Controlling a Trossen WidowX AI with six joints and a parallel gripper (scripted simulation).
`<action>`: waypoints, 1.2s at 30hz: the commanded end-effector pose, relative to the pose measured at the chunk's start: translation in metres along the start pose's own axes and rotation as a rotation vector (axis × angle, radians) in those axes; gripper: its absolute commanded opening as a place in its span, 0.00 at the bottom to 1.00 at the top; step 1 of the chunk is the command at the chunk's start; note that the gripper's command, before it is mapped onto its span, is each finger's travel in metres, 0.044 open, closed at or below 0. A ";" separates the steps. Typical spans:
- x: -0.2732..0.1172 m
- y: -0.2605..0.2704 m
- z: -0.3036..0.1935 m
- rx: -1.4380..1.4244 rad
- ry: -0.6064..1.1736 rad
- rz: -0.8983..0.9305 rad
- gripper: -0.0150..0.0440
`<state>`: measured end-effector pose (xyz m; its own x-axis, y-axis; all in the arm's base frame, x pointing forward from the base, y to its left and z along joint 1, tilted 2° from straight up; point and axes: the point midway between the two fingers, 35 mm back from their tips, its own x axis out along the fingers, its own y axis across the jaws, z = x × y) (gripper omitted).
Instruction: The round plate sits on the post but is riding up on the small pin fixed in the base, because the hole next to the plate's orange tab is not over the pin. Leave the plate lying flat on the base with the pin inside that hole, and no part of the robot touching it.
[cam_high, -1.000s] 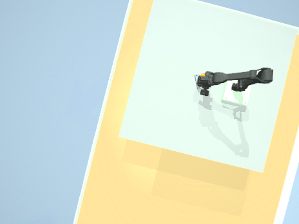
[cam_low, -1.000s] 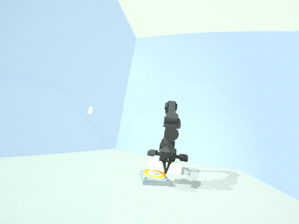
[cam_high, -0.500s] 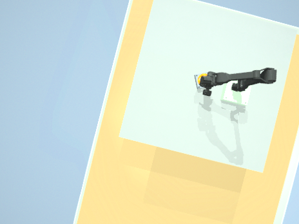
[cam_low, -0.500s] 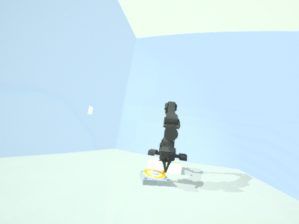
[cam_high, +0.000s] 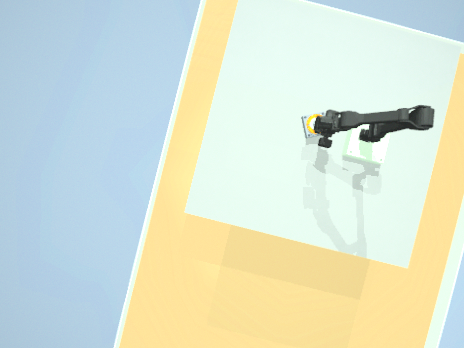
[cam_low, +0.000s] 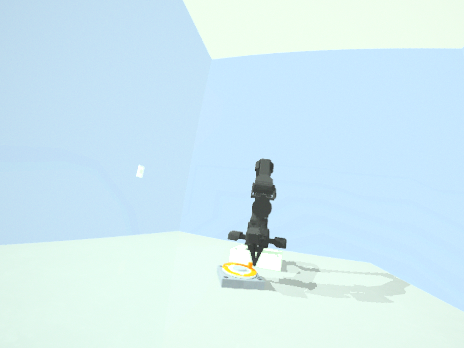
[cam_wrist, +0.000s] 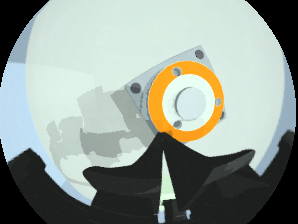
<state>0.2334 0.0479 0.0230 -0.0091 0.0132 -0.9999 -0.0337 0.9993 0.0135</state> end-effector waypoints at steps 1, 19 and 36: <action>0.000 -0.005 -0.006 -0.001 0.009 -0.006 0.25; -0.001 -0.023 -0.017 -0.001 0.009 -0.008 0.25; -0.002 -0.040 -0.019 -0.001 0.009 -0.009 0.25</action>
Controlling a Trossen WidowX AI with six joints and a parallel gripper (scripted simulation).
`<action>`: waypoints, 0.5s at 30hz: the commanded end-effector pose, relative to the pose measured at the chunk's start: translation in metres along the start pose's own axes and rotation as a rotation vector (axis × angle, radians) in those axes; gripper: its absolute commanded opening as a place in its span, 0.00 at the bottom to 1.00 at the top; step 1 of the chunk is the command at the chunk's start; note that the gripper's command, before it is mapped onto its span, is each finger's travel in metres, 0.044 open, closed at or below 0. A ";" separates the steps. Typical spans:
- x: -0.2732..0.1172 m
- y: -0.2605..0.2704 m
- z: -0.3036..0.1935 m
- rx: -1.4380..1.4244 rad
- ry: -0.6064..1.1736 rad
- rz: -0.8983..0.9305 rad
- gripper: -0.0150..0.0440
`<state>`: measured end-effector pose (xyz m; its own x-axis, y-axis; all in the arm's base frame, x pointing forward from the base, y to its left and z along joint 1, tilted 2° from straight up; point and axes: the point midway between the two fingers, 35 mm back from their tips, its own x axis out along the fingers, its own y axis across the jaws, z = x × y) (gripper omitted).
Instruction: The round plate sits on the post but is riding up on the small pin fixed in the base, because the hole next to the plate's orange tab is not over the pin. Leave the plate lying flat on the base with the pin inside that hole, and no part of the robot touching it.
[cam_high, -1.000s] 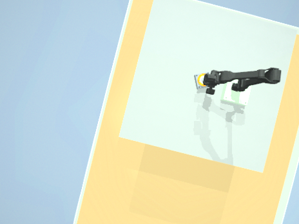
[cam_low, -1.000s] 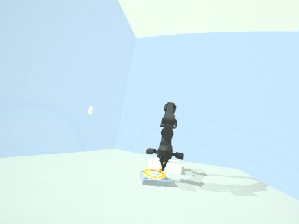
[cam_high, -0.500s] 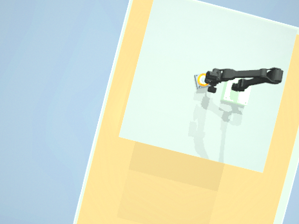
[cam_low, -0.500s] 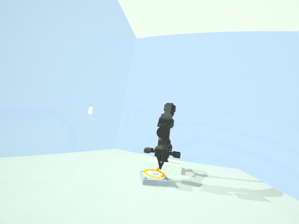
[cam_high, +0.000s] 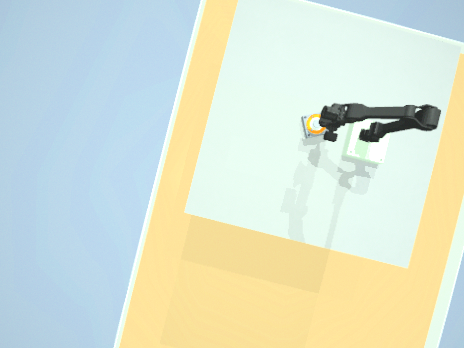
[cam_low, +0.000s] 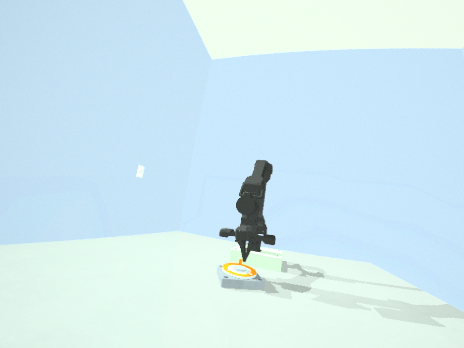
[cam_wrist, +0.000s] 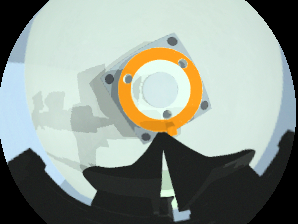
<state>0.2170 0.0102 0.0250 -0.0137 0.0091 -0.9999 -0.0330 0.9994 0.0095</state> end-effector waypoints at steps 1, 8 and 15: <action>0.000 -0.003 -0.001 -0.002 0.005 -0.005 0.25; 0.000 -0.007 0.000 -0.002 0.005 -0.005 0.25; -0.005 -0.009 0.001 -0.002 0.004 -0.006 0.25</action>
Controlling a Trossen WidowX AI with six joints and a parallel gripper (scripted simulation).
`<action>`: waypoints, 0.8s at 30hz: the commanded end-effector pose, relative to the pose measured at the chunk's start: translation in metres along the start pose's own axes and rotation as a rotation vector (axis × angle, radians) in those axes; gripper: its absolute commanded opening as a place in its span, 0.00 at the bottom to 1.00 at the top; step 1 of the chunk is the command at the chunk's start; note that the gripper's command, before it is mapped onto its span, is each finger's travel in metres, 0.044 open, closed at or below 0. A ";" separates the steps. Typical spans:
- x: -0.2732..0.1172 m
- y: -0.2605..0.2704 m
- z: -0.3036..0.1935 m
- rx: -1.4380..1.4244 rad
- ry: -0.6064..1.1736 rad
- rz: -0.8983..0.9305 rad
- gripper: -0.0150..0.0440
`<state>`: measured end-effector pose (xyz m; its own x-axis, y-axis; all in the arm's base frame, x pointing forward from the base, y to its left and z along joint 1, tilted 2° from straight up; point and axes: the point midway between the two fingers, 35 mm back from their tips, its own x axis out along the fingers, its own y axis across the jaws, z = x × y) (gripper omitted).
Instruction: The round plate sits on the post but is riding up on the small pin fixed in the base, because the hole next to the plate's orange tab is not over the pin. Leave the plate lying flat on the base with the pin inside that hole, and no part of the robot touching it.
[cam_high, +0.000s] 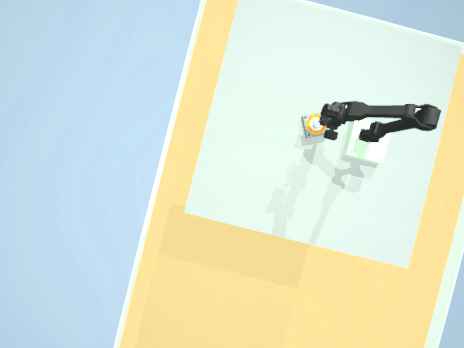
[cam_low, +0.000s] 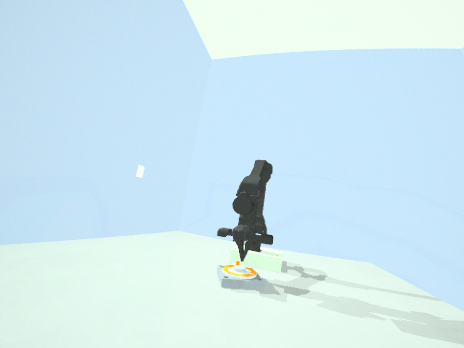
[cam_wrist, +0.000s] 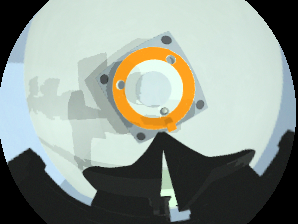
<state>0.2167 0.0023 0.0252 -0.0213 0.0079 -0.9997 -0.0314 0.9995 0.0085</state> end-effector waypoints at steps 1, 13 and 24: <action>-0.010 -0.001 0.002 -0.004 -0.003 -0.005 0.25; -0.036 0.001 -0.001 -0.003 -0.003 0.000 0.25; -0.036 0.001 -0.001 -0.003 -0.003 0.000 0.25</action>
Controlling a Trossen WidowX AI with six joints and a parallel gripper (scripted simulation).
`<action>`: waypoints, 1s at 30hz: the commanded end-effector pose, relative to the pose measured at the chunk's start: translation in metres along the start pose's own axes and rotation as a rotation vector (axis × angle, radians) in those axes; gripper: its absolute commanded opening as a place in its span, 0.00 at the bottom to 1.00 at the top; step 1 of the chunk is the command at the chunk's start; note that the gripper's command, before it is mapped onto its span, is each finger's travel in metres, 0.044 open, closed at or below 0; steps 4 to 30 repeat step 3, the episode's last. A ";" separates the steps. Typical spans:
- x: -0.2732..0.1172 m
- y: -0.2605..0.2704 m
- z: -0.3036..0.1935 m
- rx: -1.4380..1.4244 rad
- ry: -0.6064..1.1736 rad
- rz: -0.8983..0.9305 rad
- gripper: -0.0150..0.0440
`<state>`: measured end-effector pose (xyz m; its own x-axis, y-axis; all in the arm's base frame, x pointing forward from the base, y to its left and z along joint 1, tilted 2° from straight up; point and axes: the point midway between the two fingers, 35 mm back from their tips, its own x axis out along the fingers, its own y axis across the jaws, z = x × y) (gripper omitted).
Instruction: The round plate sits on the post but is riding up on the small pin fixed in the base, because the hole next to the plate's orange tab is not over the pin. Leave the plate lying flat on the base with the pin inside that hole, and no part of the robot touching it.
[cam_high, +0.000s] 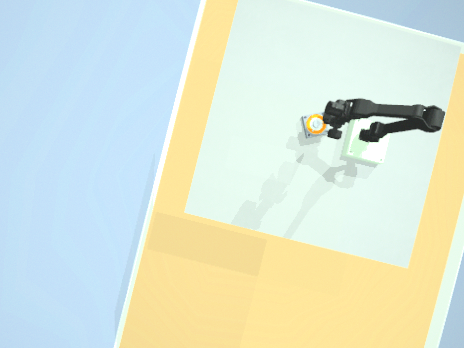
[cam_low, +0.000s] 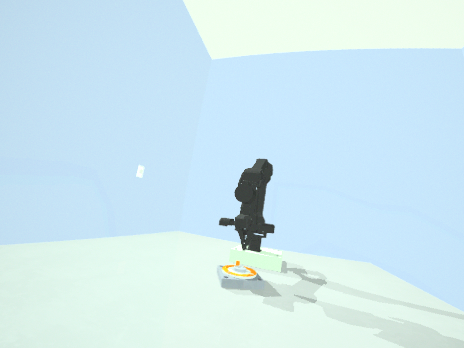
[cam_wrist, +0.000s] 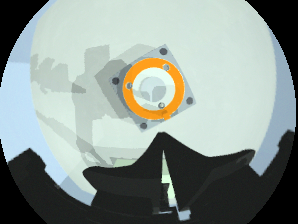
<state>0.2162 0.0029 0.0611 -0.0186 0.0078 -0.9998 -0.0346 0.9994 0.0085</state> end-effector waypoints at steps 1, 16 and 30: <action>0.000 0.000 0.000 0.000 0.000 0.000 0.25; 0.000 0.000 0.000 0.000 0.000 0.000 0.25; 0.000 0.000 0.000 0.000 0.000 0.000 0.25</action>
